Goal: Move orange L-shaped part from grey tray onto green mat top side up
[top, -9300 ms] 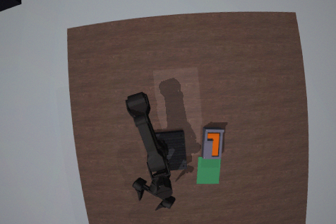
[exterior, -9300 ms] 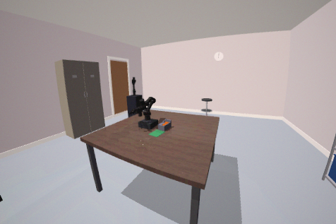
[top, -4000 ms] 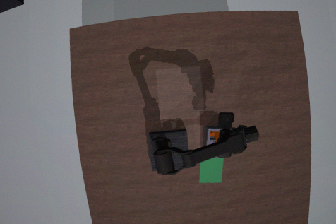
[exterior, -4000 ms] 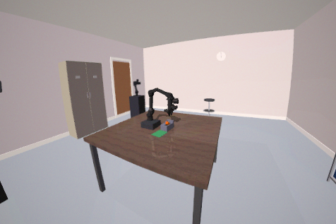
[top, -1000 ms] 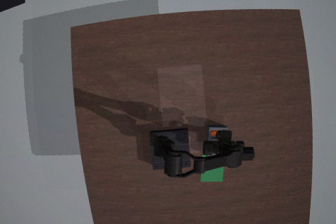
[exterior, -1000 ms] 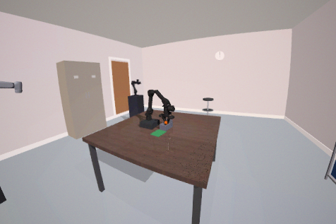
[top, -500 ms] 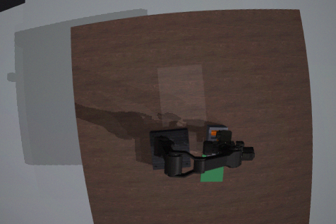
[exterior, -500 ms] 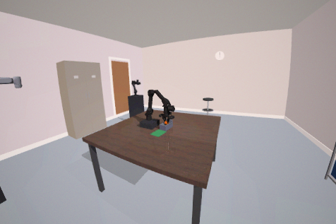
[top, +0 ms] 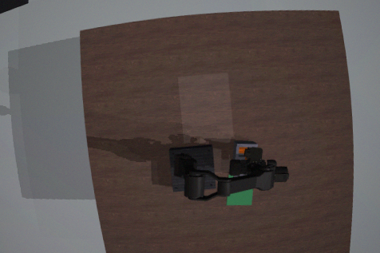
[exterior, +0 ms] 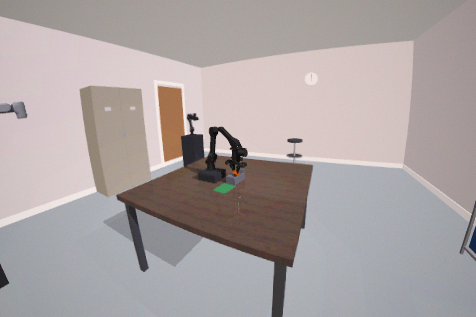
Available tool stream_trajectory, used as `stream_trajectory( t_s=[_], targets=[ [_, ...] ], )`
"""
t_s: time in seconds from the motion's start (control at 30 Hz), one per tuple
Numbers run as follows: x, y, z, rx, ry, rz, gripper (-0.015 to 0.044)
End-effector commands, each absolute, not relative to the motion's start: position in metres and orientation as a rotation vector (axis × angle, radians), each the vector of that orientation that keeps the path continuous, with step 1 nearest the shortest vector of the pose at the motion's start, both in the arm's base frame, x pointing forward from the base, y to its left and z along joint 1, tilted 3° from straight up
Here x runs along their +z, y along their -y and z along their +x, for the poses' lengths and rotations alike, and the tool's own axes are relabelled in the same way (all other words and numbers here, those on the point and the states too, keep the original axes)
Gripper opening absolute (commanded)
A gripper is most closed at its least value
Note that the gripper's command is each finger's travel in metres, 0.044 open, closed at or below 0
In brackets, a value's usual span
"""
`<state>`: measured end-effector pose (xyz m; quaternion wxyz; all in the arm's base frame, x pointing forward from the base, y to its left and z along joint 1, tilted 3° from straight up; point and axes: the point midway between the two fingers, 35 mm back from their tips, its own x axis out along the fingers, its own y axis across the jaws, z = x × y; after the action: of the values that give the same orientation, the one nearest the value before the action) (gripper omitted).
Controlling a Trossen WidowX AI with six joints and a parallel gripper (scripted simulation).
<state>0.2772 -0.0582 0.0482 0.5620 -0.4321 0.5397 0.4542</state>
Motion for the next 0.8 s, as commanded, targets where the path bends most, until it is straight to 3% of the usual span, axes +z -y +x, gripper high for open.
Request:
stream_trajectory(
  t_s=[0.0, 0.77],
  targets=[
    [0.057, 0.06, 0.279, 1.06, -1.268, -1.026, 0.0],
    [0.093, 0.061, 0.278, 1.059, -1.27, -1.026, 0.0]
  ],
)
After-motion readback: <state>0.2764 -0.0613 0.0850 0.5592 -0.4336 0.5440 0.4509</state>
